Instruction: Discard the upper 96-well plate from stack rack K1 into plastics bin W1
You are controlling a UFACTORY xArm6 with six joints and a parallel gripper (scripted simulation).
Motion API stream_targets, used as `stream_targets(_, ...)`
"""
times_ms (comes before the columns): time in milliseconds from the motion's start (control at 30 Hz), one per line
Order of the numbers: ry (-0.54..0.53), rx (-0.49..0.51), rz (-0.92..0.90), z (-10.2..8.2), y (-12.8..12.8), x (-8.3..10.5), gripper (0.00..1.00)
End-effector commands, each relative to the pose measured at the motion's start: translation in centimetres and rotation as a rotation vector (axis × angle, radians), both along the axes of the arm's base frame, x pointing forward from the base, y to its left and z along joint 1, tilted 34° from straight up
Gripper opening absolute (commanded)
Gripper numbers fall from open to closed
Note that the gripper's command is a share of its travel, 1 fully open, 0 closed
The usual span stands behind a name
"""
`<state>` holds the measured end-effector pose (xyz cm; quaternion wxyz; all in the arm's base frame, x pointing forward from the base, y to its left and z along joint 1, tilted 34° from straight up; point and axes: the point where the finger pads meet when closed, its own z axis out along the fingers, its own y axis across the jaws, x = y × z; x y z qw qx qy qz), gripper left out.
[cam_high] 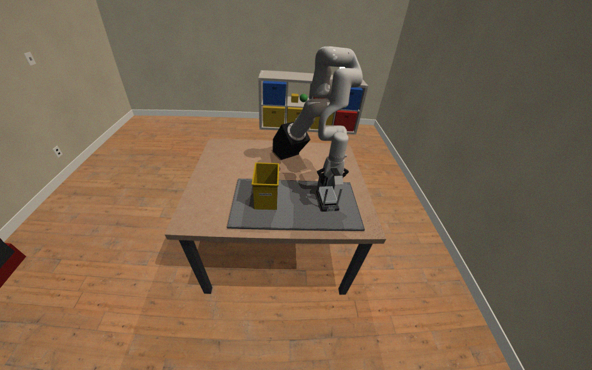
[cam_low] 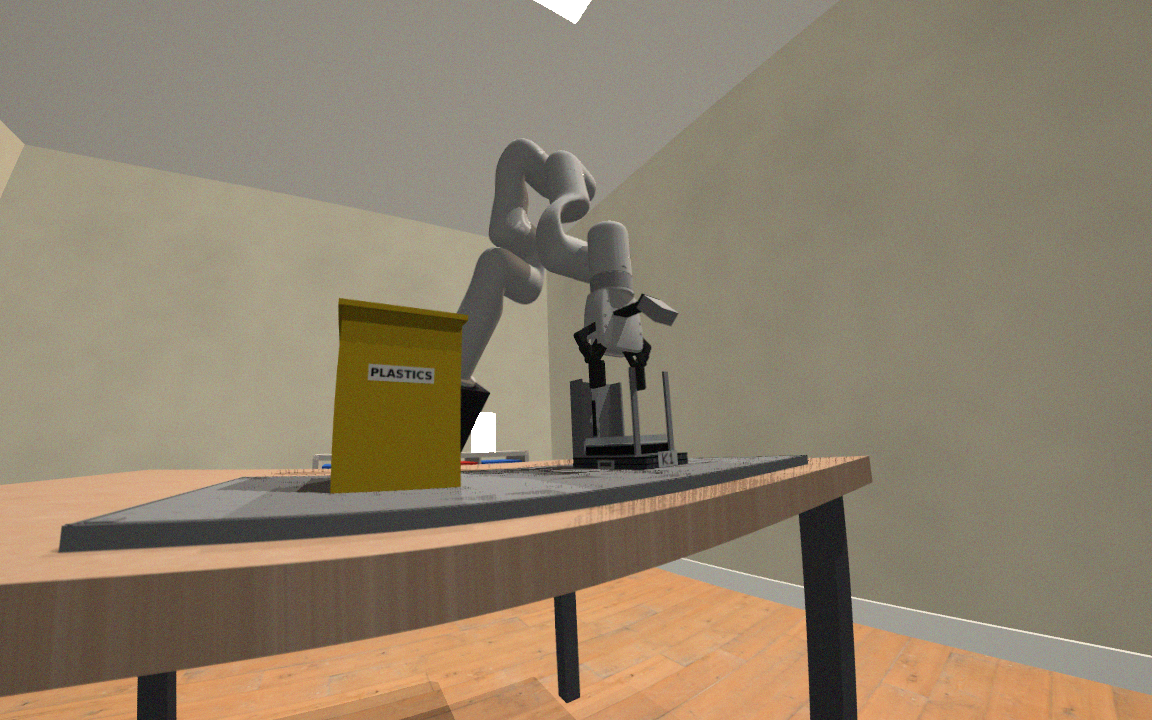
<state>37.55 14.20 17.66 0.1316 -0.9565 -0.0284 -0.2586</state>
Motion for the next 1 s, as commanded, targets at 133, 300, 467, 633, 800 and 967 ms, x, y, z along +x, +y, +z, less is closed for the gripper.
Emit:
stream_targets(133, -0.003, 0.002, 0.0, -0.9, 0.3, 0.7, 1.0)
stream_targets(300, -0.003, 0.002, 0.0, -1.3, 0.5, 0.9, 1.0)
stream_targets(467, -0.003, 0.002, 0.0, -2.0, 0.7, 1.3, 1.0)
stream_targets(633, -0.003, 0.002, 0.0, -2.7, 0.9, 1.7, 1.0)
stream_targets(800, -0.003, 0.002, 0.0, -3.1, 1.1, 1.9, 1.0)
stream_targets(967, -0.003, 0.002, 0.0, -3.8, 1.3, 2.4, 1.0)
